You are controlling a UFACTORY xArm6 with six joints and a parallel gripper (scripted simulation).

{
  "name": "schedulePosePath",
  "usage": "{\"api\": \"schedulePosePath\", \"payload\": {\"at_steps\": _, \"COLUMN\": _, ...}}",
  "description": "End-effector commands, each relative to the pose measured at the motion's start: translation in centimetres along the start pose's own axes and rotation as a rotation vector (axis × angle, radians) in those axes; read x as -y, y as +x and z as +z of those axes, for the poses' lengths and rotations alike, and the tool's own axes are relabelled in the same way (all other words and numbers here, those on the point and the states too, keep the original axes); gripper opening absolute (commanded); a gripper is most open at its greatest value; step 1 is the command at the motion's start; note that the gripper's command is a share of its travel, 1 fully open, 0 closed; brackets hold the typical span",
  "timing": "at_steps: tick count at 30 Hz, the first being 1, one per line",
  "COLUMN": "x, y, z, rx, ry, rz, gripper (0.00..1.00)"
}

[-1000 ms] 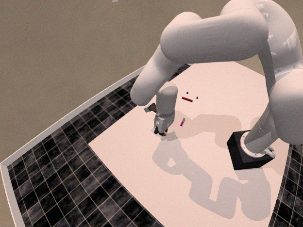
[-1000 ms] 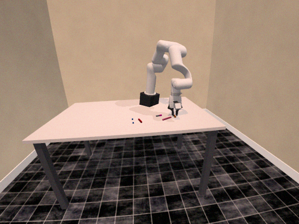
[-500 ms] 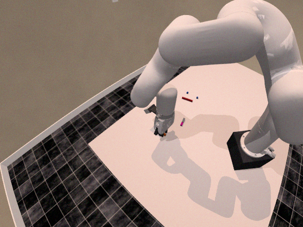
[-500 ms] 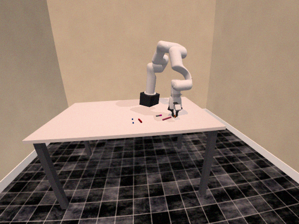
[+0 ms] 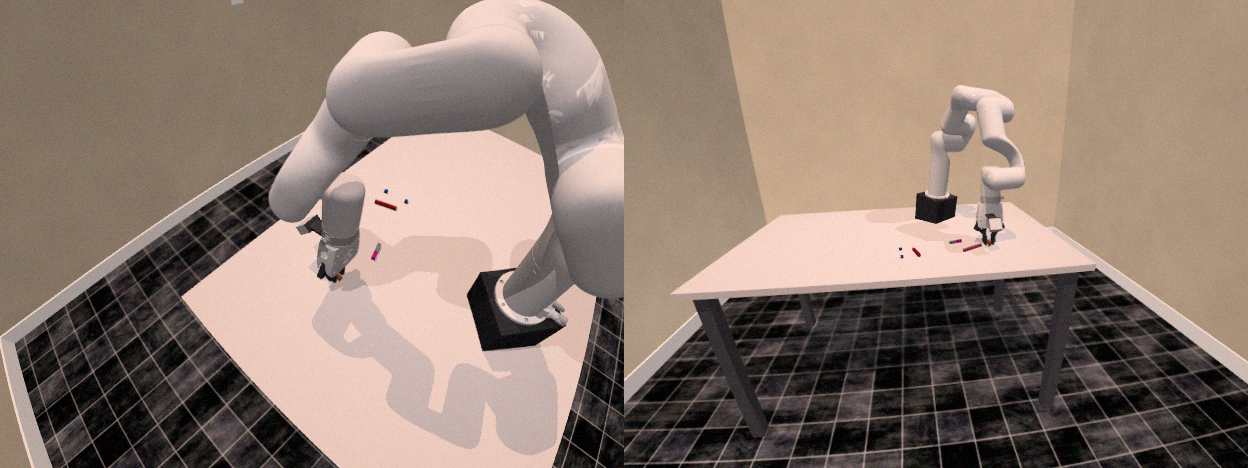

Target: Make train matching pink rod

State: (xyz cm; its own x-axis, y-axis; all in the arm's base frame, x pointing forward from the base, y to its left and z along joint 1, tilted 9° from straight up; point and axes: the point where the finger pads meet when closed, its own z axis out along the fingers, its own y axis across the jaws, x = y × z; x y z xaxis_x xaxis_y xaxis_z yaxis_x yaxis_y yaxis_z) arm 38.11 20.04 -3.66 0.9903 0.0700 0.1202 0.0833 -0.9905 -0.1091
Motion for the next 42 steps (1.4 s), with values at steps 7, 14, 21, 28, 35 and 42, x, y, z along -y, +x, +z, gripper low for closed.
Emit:
{"api": "schedulePosePath", "payload": {"at_steps": 7, "x": 0.05, "y": 0.12, "z": -0.10, "rx": -0.003, "ry": 0.001, "rz": 0.000, "gripper": 0.24}}
{"api": "schedulePosePath", "payload": {"at_steps": 14, "x": 0.05, "y": 0.12, "z": -0.10, "rx": -0.003, "ry": 0.001, "rz": 0.000, "gripper": 0.24}}
{"api": "schedulePosePath", "payload": {"at_steps": 21, "x": 0.05, "y": 0.12, "z": -0.10, "rx": -0.003, "ry": 0.001, "rz": 0.000, "gripper": 0.24}}
{"api": "schedulePosePath", "payload": {"at_steps": 28, "x": 0.05, "y": 0.12, "z": -0.10, "rx": -0.003, "ry": 0.001, "rz": 0.000, "gripper": 0.04}}
{"api": "schedulePosePath", "payload": {"at_steps": 35, "x": 0.05, "y": 0.12, "z": -0.10, "rx": -0.003, "ry": 0.001, "rz": 0.000, "gripper": 0.04}}
{"api": "schedulePosePath", "payload": {"at_steps": 42, "x": 0.05, "y": 0.12, "z": -0.10, "rx": -0.003, "ry": 0.001, "rz": 0.000, "gripper": 0.04}}
